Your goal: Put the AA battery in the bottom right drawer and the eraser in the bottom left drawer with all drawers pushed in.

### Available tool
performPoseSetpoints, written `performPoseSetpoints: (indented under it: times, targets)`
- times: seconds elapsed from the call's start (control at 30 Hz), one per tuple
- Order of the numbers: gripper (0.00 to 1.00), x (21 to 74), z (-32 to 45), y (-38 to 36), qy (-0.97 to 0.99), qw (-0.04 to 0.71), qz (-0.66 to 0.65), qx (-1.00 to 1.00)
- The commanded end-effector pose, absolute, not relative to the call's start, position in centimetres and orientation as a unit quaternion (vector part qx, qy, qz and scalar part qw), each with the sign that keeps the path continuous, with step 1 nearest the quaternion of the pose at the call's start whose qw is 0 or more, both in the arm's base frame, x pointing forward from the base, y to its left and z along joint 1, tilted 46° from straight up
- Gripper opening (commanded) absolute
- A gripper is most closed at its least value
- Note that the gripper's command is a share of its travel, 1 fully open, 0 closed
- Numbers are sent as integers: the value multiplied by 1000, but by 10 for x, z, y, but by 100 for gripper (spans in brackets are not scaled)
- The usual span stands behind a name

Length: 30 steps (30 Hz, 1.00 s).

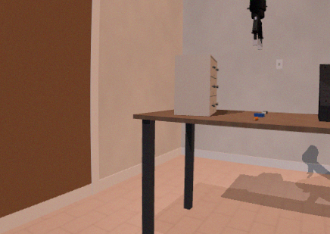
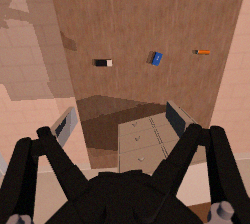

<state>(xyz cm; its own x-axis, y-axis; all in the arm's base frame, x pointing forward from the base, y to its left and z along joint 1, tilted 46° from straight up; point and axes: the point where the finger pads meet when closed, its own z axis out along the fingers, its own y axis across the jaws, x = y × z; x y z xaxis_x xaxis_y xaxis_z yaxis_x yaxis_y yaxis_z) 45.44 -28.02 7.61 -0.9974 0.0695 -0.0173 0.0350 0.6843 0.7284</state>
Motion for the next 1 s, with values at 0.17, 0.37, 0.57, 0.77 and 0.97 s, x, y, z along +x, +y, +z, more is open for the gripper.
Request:
performPoseSetpoints:
  times: [0.17,0.37,0.57,0.77,0.97]
  targets:
    - [100,454,76,-282,919,18,392,29]
    - [100,454,76,-282,919,17,392,31]
    - [100,455,72,-278,916,-6,393,84]
    - [100,457,66,-272,903,-44,391,173]
    - [100,461,51,-256,857,-112,378,331]
